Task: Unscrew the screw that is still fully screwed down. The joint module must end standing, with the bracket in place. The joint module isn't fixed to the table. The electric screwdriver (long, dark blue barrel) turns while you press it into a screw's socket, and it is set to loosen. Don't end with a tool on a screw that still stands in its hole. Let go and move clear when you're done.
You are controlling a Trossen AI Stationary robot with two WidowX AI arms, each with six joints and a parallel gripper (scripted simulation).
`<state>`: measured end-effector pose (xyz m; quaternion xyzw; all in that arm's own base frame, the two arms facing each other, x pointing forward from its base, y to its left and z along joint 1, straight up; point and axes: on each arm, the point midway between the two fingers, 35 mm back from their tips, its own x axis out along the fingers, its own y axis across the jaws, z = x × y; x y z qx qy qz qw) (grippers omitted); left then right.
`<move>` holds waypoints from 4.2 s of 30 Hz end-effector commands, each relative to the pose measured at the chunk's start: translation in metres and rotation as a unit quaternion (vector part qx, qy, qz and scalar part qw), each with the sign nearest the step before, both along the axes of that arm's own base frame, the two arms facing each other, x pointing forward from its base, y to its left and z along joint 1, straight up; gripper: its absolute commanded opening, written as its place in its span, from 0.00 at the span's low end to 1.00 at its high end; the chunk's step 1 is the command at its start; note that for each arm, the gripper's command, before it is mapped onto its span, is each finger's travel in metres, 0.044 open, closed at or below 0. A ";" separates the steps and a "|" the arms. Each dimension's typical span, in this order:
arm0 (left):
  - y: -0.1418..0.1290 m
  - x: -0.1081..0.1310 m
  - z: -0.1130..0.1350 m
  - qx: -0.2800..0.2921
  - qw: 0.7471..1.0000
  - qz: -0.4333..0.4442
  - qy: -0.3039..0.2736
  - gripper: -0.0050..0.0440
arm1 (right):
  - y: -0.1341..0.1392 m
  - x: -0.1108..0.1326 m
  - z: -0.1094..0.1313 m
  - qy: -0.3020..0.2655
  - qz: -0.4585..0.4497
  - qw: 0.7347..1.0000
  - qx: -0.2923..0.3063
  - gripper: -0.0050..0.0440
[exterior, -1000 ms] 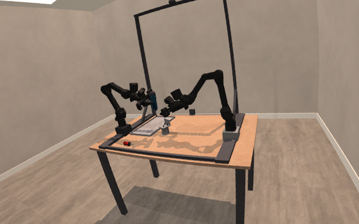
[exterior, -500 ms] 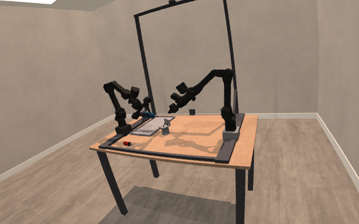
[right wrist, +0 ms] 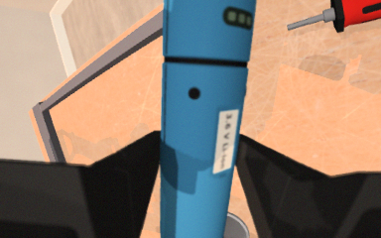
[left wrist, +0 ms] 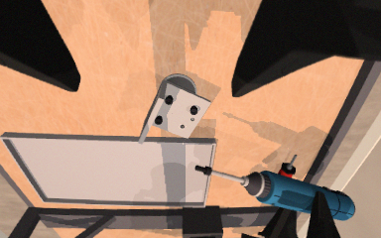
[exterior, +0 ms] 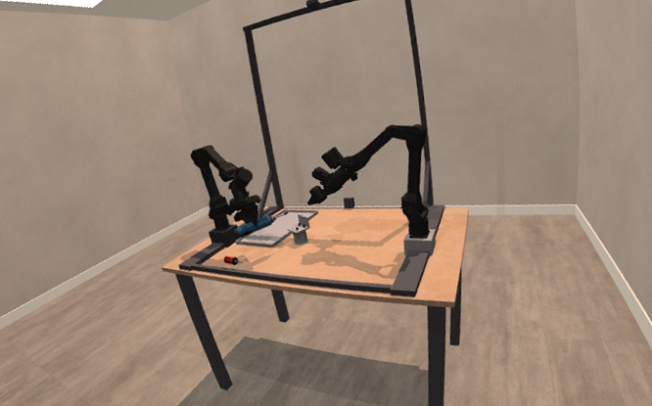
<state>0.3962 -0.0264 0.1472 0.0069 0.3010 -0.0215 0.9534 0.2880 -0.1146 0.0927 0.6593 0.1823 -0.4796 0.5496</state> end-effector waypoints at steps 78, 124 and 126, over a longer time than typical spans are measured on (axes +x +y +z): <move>0.000 0.001 0.008 -0.001 1.000 0.000 -0.011 1.00 | 0.010 -0.072 -0.101 0.158 -0.469 0.841 0.217 0.72; 0.000 0.001 0.008 -0.001 1.000 0.000 -0.011 1.00 | 0.014 -0.071 -0.045 0.167 -0.469 0.840 0.216 1.00; 0.000 0.001 0.008 -0.001 1.000 0.000 -0.011 1.00 | 0.014 -0.071 -0.045 0.167 -0.469 0.840 0.216 1.00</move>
